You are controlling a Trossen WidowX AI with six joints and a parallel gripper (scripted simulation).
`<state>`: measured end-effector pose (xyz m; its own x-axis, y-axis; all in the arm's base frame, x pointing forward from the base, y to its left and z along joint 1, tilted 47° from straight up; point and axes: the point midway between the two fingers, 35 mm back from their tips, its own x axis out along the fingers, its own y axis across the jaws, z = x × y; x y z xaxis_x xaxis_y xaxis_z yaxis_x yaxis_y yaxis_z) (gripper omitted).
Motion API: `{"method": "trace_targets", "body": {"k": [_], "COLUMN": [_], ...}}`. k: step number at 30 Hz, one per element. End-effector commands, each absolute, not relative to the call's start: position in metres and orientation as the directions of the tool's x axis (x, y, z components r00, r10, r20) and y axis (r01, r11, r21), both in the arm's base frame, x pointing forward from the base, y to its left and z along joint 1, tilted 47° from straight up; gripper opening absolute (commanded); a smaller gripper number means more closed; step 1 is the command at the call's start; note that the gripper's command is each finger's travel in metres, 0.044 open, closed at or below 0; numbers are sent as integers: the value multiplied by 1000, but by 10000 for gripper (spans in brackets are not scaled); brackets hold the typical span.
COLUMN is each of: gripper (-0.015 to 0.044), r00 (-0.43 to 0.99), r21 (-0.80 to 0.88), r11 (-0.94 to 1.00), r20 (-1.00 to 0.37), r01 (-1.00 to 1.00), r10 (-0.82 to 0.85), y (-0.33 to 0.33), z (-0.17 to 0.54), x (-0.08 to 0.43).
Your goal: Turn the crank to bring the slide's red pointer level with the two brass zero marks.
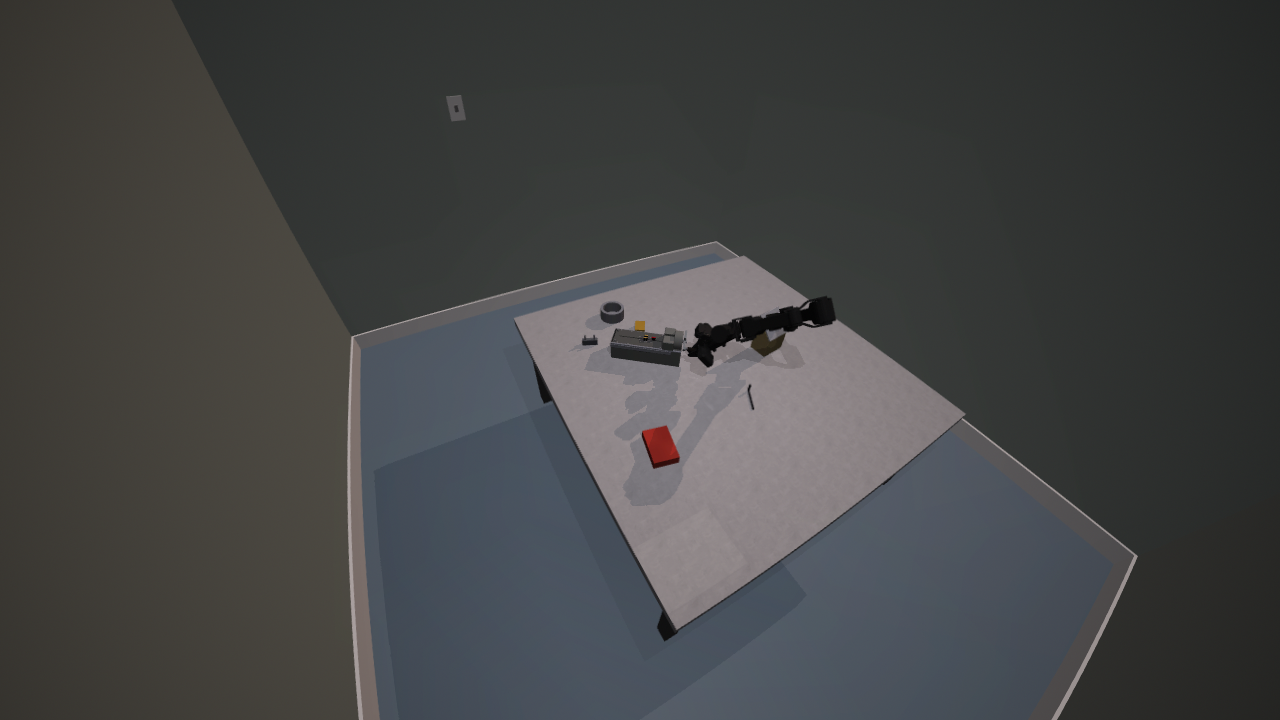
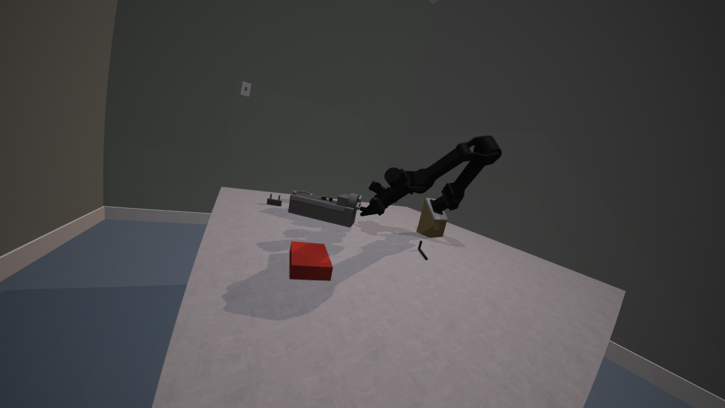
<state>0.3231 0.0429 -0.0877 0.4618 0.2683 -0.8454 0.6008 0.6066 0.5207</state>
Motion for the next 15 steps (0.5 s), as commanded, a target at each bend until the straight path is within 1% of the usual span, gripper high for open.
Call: {"method": "trace_targets", "body": {"k": [1,15], "gripper": [0,0], "r00": [472,472], "r21": [529,529], "r11": [606,607], "r20": [-839,-839], "r01": [594,593], "r10": [270,269], "y": [38,17], "z": [-80,-69], "x": [326,325]}}
